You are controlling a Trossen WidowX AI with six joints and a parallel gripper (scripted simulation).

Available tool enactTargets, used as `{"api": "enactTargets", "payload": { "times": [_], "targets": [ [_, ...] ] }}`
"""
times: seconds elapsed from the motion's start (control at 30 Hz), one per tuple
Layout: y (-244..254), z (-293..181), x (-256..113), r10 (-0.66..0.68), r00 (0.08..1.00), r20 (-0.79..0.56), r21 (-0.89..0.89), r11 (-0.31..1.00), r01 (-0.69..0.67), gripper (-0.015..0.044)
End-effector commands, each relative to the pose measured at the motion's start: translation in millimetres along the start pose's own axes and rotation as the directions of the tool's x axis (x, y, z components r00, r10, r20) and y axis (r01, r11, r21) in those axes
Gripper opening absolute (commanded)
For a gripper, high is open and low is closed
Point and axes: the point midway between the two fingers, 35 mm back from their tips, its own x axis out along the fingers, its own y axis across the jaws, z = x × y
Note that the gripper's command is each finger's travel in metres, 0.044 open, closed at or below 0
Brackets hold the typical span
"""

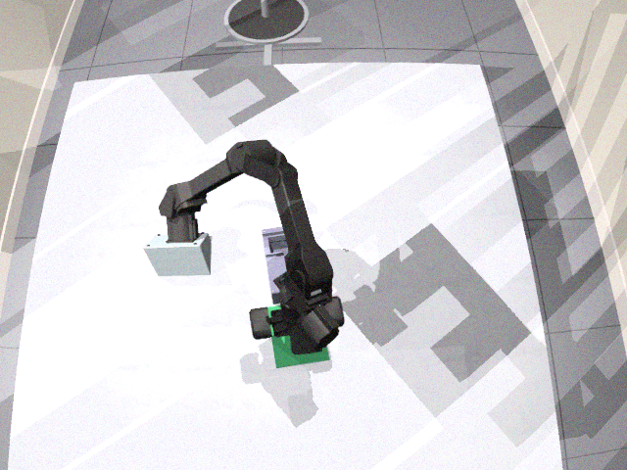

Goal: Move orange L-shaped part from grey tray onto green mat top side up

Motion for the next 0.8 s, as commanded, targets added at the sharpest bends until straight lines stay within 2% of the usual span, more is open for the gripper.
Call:
{"api": "enactTargets", "payload": {
  "times": [0.0, 0.17, 0.33, 0.47, 0.77],
  "targets": [
    [0.0, 0.0, 0.0, 0.000, 1.000, 0.000, 0.000, 1.000, 0.000, 0.0131],
    [0.2, 0.3, -2.2, 0.000, 1.000, 0.000, 0.000, 1.000, 0.000, 0.0262],
    [2.2, 2.9, -45.6, 0.001, 1.000, 0.002, 0.003, 1.000, -0.001, 0.0394],
    [-0.1, 0.9, -85.0, 0.003, 1.000, 0.001, 0.005, 1.000, -0.003, 0.0400],
    [0.5, 4.1, -86.2, 0.022, 1.000, 0.015, 0.008, 1.000, -0.022, 0.0400]
  ]
}}
